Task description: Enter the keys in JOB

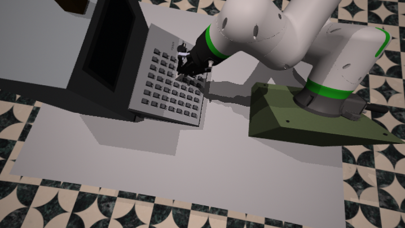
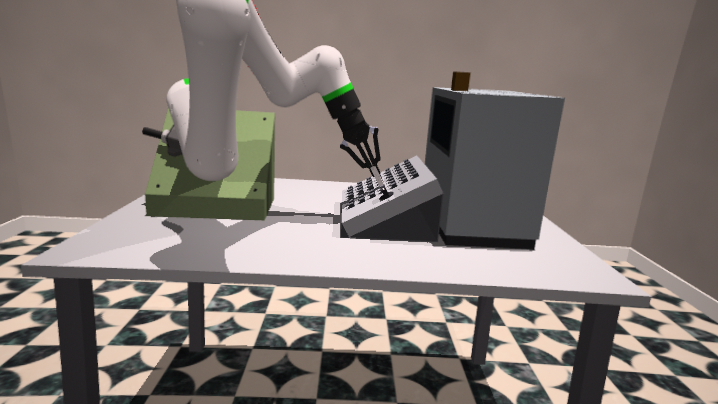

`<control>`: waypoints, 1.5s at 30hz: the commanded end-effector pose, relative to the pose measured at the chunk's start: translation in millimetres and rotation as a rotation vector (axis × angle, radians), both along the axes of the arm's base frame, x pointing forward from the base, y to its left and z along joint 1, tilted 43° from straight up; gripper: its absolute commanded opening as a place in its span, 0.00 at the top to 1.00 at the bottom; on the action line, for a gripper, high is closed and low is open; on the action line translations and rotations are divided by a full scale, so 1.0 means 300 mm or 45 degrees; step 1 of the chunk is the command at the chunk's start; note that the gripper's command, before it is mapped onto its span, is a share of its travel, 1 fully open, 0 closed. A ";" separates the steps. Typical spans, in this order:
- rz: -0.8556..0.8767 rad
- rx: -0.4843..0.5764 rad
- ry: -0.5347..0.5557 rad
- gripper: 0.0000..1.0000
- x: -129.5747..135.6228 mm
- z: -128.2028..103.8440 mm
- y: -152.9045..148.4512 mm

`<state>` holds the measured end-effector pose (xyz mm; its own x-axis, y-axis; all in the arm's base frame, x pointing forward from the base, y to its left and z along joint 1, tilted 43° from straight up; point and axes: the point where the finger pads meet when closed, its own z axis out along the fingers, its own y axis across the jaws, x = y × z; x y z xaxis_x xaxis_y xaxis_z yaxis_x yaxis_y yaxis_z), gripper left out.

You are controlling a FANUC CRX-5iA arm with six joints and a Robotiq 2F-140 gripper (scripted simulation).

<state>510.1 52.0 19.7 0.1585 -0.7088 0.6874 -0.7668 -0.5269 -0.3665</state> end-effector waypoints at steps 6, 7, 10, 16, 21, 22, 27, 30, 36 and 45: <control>-0.001 0.000 0.000 1.00 -0.006 0.006 0.004; -0.001 0.000 0.000 1.00 -0.008 0.008 0.006; -0.001 0.000 0.000 1.00 -0.016 0.016 0.012; -0.001 0.000 0.000 1.00 -0.030 0.030 0.023; -0.001 0.000 0.000 1.00 -0.049 0.050 0.037; -0.001 0.000 0.000 1.00 -0.053 0.053 0.040; -0.001 0.000 0.000 1.00 -0.068 0.068 0.051; -0.001 0.000 0.000 1.00 -0.071 0.072 0.054; -0.001 0.000 0.000 1.00 -0.075 0.076 0.057; -0.001 0.000 0.000 1.00 -0.046 0.060 0.117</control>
<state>491.7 78.3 38.9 0.1600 -0.7074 0.6885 -0.7677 -0.5276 -0.3636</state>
